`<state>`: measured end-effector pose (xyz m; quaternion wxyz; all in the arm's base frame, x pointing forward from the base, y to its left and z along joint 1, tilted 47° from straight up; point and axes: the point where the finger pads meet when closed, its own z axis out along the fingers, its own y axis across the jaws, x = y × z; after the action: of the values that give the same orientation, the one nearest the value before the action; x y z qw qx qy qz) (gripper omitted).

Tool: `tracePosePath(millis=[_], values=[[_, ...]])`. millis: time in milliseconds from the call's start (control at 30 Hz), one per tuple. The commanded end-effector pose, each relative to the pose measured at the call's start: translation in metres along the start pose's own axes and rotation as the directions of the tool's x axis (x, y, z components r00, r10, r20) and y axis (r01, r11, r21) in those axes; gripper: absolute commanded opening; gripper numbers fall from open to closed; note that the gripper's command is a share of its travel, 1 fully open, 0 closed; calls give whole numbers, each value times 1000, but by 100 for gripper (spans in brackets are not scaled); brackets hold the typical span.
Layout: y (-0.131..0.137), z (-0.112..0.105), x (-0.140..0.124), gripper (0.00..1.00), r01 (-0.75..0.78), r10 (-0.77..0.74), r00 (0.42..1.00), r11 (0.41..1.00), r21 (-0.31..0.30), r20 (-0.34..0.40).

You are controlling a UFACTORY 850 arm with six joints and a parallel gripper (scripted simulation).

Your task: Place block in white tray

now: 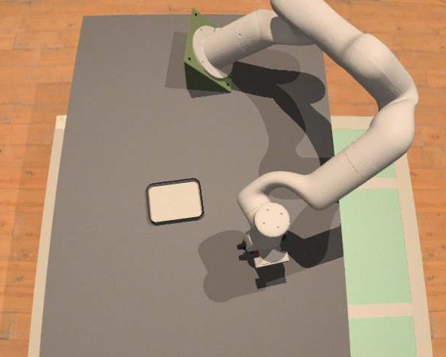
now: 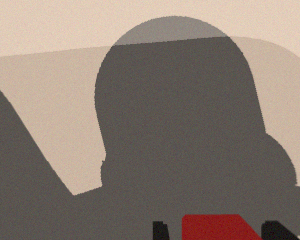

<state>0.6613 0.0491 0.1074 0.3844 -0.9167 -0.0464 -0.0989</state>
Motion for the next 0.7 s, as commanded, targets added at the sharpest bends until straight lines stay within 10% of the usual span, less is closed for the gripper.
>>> tracePosePath(millis=[0, 267, 300, 667], values=[[0, 0, 1, 55, 1, -1, 1000, 1000, -1, -2], [0, 0, 1, 55, 1, -1, 1000, 1000, -1, -2], [0, 0, 1, 0, 1, -1, 1000, 1000, -1, -2], [0, 0, 1, 0, 1, -1, 1000, 1000, -1, -2]])
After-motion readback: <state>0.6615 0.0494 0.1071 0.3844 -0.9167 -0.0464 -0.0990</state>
